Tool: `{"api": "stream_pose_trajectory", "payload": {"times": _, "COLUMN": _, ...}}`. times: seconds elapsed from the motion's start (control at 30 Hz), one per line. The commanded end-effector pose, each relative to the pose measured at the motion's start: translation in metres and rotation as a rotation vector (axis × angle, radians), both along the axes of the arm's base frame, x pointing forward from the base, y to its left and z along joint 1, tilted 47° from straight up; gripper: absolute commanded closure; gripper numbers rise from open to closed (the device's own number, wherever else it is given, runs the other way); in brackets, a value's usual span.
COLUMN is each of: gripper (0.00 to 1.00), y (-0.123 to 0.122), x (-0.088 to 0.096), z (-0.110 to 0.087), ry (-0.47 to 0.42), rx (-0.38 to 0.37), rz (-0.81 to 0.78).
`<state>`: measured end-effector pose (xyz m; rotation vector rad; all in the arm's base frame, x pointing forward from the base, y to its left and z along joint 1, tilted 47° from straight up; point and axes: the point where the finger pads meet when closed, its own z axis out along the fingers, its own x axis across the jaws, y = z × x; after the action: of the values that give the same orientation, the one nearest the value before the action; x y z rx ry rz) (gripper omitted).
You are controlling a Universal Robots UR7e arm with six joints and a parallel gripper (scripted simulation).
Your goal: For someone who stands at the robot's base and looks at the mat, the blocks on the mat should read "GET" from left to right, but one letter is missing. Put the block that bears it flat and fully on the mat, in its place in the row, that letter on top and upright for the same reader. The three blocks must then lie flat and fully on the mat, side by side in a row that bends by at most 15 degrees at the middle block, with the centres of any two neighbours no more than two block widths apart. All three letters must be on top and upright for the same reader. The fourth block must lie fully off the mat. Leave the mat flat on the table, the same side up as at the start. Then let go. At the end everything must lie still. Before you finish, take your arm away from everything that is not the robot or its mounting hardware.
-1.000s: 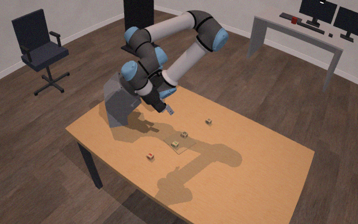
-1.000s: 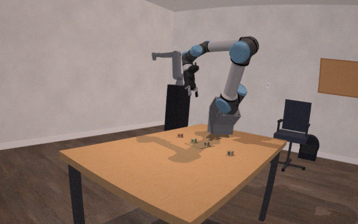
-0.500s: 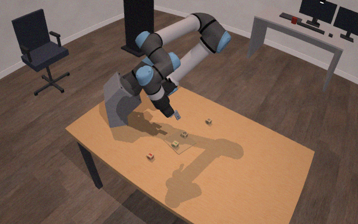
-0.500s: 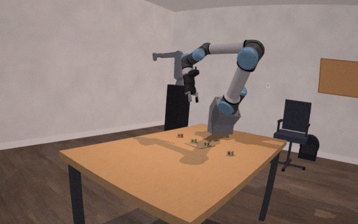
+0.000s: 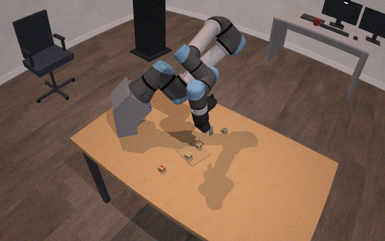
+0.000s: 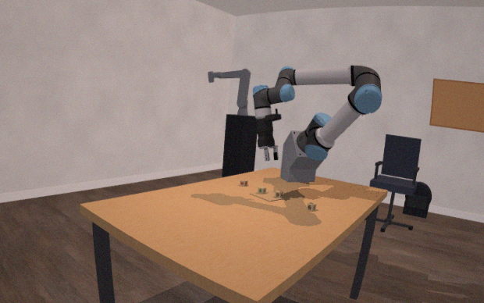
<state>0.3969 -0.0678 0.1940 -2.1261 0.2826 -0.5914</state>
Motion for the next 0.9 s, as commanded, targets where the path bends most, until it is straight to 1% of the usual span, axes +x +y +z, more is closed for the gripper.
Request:
{"api": "stream_pose_trajectory", "payload": {"times": 0.0, "gripper": 0.0, "y": 0.046, "x": 0.017, "z": 0.013, "ry": -0.012, "rx": -0.043, "rz": 0.029}}
{"api": "stream_pose_trajectory", "payload": {"times": 0.17, "gripper": 0.0, "y": 0.105, "x": 0.028, "z": 0.031, "ry": -0.045, "rx": -0.078, "rz": 0.068}}
{"api": "stream_pose_trajectory", "payload": {"times": 0.37, "gripper": 0.0, "y": 0.165, "x": 0.028, "z": 0.052, "ry": -0.091, "rx": -0.094, "rz": 0.113}}
{"api": "stream_pose_trajectory", "payload": {"times": 0.43, "gripper": 0.0, "y": 0.165, "x": 0.028, "z": 0.052, "ry": -0.091, "rx": -0.094, "rz": 0.113}}
{"api": "stream_pose_trajectory", "payload": {"times": 0.57, "gripper": 0.0, "y": 0.194, "x": 0.024, "z": 0.063, "ry": -0.115, "rx": -0.095, "rz": 0.135}}
{"api": "stream_pose_trajectory", "payload": {"times": 0.67, "gripper": 0.0, "y": 0.208, "x": 0.021, "z": 0.068, "ry": -0.128, "rx": -0.094, "rz": 0.147}}
{"api": "stream_pose_trajectory", "payload": {"times": 0.87, "gripper": 0.0, "y": 0.219, "x": 0.018, "z": 0.072, "ry": -0.138, "rx": -0.093, "rz": 0.157}}
